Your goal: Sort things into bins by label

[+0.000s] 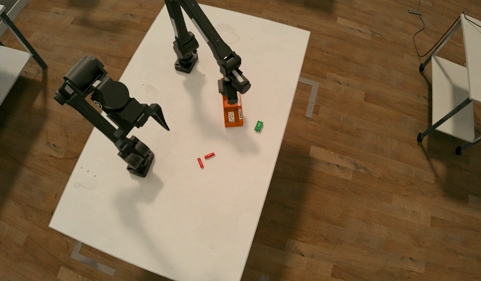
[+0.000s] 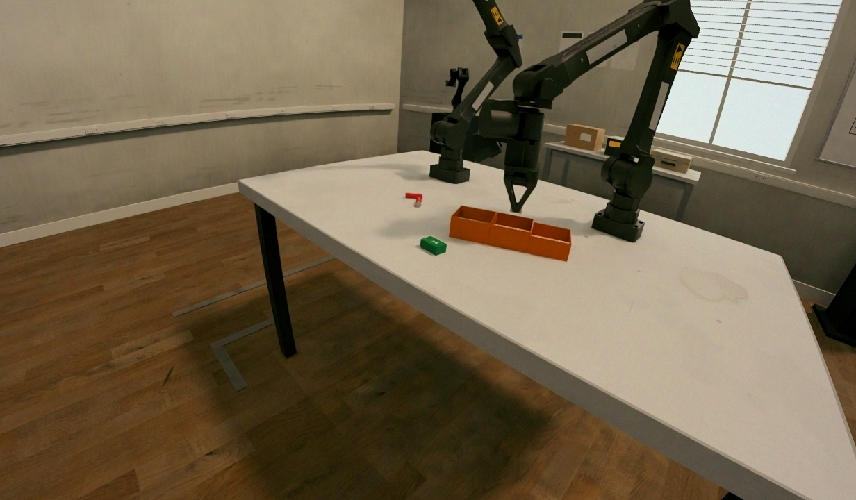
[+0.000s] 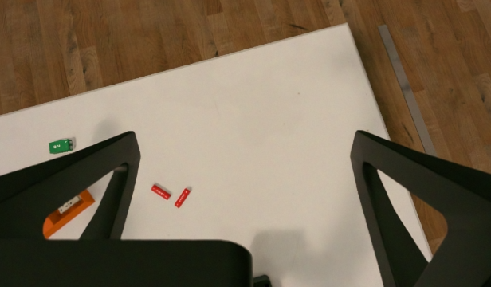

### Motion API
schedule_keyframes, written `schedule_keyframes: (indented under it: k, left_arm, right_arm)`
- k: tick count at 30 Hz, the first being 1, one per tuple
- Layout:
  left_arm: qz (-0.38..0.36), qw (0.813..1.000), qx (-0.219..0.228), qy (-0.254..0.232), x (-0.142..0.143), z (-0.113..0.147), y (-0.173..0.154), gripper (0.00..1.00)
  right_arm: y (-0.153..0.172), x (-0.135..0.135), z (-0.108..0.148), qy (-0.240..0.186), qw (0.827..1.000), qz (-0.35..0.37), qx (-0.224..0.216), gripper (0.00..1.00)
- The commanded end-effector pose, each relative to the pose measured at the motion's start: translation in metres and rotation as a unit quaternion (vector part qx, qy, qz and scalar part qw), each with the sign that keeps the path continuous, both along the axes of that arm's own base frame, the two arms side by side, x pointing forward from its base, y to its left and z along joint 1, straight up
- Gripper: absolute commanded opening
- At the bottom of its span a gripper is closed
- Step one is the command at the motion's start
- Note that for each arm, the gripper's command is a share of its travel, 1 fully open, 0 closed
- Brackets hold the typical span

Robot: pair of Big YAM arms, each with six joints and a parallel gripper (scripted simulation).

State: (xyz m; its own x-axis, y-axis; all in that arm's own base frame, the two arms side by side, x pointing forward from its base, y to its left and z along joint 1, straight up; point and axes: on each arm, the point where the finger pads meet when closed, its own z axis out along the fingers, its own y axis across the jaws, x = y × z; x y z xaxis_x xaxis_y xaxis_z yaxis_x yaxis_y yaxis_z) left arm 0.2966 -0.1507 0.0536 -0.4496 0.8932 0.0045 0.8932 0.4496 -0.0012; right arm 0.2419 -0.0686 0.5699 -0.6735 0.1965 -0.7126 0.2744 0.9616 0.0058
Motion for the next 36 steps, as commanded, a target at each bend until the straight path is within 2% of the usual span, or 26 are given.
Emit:
schedule_keyframes:
  k: [1, 20, 23, 28, 30, 31, 33, 36]
  left_arm:
    - [-0.008, 1.000, -0.014, -0.024, 0.025, 0.016, -0.010, 0.10]
    - [-0.008, 0.999, -0.017, -0.030, 0.027, 0.025, -0.011, 0.10]
    - [-0.008, 1.000, -0.003, -0.001, 0.008, -0.008, -0.001, 0.10]
    - [-0.008, 1.000, -0.002, -0.001, 0.008, -0.018, -0.001, 0.10]
    - [-0.008, 1.000, -0.002, -0.001, 0.008, -0.018, -0.001, 0.10]
    - [-0.008, 1.000, -0.010, -0.016, 0.010, -0.010, -0.002, 0.10]
    - [-0.008, 1.000, -0.002, -0.001, 0.008, -0.024, -0.001, 0.10]
    - [-0.008, 1.000, -0.002, -0.001, 0.007, -0.030, -0.001, 0.10]
  right_arm:
    - [0.005, -0.007, 0.033, -0.044, 0.999, 0.008, -0.015, 1.00]
    - [0.005, -0.007, 0.033, -0.044, 0.999, 0.008, -0.015, 1.00]
    - [0.005, -0.007, 0.033, -0.044, 0.999, 0.008, -0.015, 1.00]
    - [0.005, -0.007, 0.033, -0.044, 0.999, 0.008, -0.015, 1.00]
    - [0.005, -0.007, 0.033, -0.044, 0.999, 0.008, -0.015, 1.00]
    - [0.005, -0.007, 0.033, -0.044, 0.999, 0.008, -0.015, 1.00]
    - [0.005, -0.007, 0.033, -0.044, 0.999, 0.008, -0.015, 1.00]
    - [0.005, -0.007, 0.033, -0.044, 0.999, 0.008, -0.015, 1.00]
